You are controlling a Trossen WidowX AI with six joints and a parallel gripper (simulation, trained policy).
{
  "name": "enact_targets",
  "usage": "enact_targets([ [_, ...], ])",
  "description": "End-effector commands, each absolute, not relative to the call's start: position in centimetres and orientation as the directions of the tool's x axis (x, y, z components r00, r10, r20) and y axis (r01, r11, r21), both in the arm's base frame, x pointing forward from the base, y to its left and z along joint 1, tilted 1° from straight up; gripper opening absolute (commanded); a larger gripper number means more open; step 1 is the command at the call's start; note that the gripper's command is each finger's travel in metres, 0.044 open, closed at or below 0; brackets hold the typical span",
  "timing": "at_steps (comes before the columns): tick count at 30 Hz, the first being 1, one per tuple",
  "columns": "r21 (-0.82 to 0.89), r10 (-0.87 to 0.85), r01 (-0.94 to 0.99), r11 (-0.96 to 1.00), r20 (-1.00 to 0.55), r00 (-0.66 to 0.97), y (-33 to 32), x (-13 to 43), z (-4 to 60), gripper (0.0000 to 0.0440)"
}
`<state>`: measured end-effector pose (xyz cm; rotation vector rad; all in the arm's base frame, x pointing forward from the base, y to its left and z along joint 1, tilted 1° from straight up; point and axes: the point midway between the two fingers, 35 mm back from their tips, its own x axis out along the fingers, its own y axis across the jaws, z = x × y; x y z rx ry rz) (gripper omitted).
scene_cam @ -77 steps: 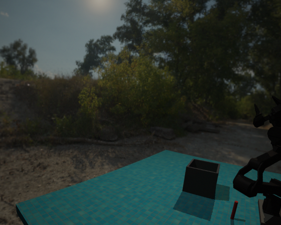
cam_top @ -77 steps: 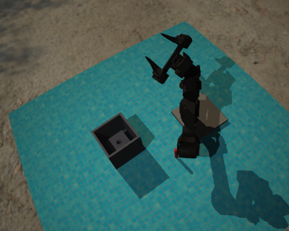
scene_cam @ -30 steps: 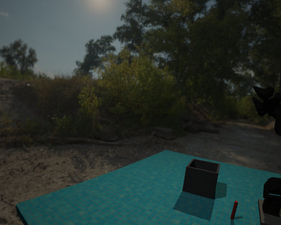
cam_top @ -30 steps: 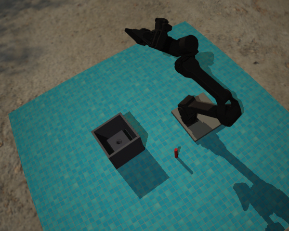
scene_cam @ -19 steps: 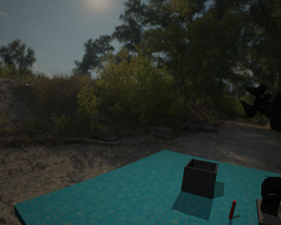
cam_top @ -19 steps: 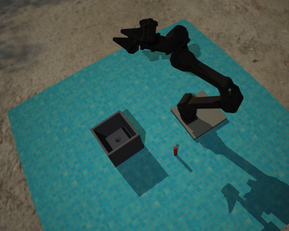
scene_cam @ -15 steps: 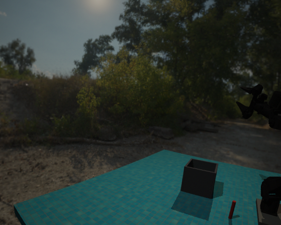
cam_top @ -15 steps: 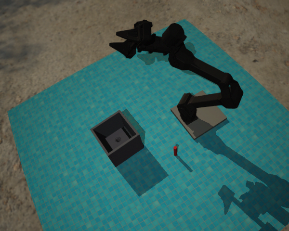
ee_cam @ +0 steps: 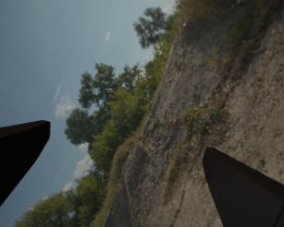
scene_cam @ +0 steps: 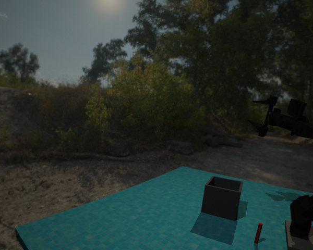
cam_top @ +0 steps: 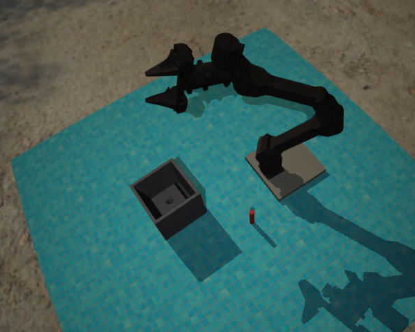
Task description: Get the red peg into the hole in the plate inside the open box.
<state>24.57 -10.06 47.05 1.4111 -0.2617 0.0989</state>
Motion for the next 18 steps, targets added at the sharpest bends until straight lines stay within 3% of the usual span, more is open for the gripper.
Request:
enact_targets([
  [1,0.976,-0.058,-0.198,0.096,0.204,0.977,-9.5,25.5,46.6,0.0435],
  [18,0.973,0.183,0.086,-0.213,-0.047,0.982,-3.2,29.6,42.1,0.0423],
])
